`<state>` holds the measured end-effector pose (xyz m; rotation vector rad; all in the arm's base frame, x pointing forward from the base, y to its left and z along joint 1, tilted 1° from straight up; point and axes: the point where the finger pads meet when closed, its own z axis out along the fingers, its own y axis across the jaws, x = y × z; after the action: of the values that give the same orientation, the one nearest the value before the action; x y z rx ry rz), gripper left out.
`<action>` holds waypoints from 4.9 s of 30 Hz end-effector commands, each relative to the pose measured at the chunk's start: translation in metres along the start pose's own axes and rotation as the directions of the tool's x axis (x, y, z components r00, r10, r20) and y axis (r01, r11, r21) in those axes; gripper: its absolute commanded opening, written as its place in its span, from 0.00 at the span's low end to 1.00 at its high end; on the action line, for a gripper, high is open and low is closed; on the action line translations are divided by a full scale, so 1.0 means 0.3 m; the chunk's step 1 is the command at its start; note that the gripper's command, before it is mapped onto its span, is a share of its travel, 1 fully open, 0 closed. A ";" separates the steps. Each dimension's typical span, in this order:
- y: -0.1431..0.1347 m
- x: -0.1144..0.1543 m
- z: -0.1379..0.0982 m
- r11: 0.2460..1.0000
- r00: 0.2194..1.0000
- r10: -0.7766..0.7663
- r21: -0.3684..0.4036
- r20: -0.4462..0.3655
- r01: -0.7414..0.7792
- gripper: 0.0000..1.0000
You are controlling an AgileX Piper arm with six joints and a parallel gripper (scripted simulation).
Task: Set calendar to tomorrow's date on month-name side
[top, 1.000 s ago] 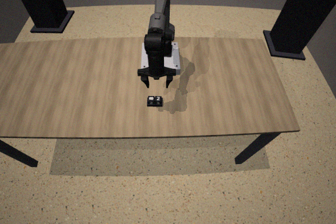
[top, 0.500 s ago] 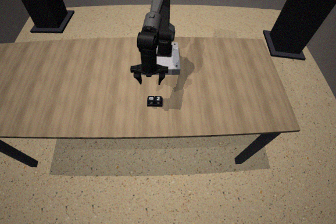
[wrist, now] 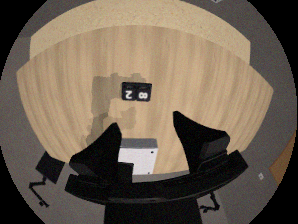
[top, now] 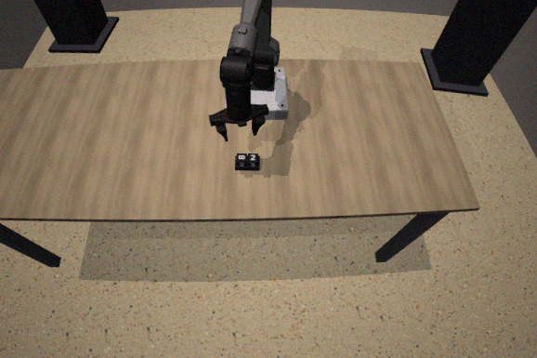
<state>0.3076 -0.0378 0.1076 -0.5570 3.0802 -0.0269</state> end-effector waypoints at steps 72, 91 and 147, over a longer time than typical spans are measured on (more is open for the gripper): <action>0.009 0.008 0.171 0.286 0.286 -0.958 -0.019 0.007 0.958 0.61; 0.009 0.010 0.222 0.285 0.285 -0.959 -0.020 0.008 0.958 0.61; 0.007 0.012 0.343 0.284 0.284 -0.959 -0.018 0.007 0.959 0.61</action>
<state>0.3060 -0.0385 0.0054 -2.3011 2.1497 -0.0074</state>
